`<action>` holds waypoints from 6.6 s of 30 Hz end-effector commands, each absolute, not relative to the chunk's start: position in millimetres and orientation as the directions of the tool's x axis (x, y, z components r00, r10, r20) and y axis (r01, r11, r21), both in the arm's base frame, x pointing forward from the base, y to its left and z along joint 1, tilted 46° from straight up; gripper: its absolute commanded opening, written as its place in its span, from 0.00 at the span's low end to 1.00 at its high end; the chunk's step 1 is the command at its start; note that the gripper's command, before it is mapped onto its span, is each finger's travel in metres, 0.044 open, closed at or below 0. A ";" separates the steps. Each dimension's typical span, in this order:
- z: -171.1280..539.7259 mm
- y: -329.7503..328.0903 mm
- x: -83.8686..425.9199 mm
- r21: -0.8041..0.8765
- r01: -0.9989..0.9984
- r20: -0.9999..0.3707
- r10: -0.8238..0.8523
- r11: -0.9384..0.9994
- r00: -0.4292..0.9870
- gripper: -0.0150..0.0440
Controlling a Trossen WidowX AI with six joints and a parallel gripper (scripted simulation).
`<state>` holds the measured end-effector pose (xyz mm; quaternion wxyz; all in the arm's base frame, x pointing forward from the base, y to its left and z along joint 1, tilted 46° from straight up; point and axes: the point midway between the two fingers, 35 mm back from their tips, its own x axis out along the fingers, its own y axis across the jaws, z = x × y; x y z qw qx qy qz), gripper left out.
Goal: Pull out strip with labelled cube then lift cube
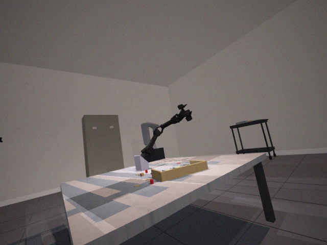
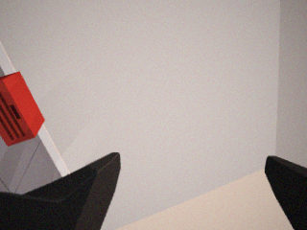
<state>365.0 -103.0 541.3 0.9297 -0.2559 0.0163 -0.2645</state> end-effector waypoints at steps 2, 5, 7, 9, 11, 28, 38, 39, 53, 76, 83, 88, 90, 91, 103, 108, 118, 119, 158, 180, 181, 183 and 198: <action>531.4 -105.7 371.1 -0.481 0.466 0.088 -0.488 0.743 0.868 0.93; 486.2 -118.9 393.3 -0.452 0.391 0.009 -0.435 0.802 0.901 0.93; 452.2 -129.0 404.5 -0.416 0.340 -0.051 -0.395 0.843 0.917 0.93; 425.7 -136.7 410.3 -0.382 0.302 -0.097 -0.363 0.873 0.927 0.93; 394.1 -145.4 414.2 -0.331 0.262 -0.151 -0.325 0.906 0.934 0.93; 134.2 -167.0 327.2 0.480 0.123 -0.434 0.113 0.869 0.894 0.93; 90.5 -141.4 282.8 0.711 0.115 -0.387 0.248 0.694 0.888 0.93; 90.5 -141.4 282.8 0.711 0.115 -0.387 0.248 0.694 0.888 0.93; 90.5 -141.4 282.8 0.711 0.115 -0.387 0.248 0.694 0.888 0.93; 40.6 -73.8 373.4 0.715 0.298 -0.698 0.663 0.632 0.270 0.25; 36.1 -60.4 374.8 0.699 0.335 -0.701 0.698 0.631 0.148 0.25; 34.6 -62.0 375.1 0.699 0.335 -0.701 0.697 0.631 0.148 0.25; 34.4 -61.8 375.2 0.699 0.335 -0.701 0.697 0.631 0.148 0.25; 33.8 -61.2 375.4 0.699 0.335 -0.701 0.697 0.632 0.148 0.25; 20.0 -48.5 379.5 0.699 0.336 -0.702 0.697 0.632 0.149 0.25; 14.0 -42.9 381.0 0.699 0.336 -0.702 0.697 0.632 0.149 0.25; 2.1 -31.9 383.7 0.699 0.335 -0.701 0.698 0.631 0.149 0.25; 0.9 -30.8 384.0 0.700 0.335 -0.701 0.698 0.631 0.149 0.25; -16.5 -14.1 385.9 0.702 0.335 -0.699 0.700 0.629 0.149 0.25; -18.0 -12.6 386.5 0.702 0.335 -0.699 0.700 0.629 0.149 0.25; -17.9 -12.4 385.8 0.702 0.335 -0.699 0.700 0.629 0.149 0.25; -17.6 -11.6 383.4 0.702 0.335 -0.699 0.700 0.629 0.149 0.25; -15.0 -3.2 361.2 0.701 0.336 -0.698 0.700 0.629 0.148 0.25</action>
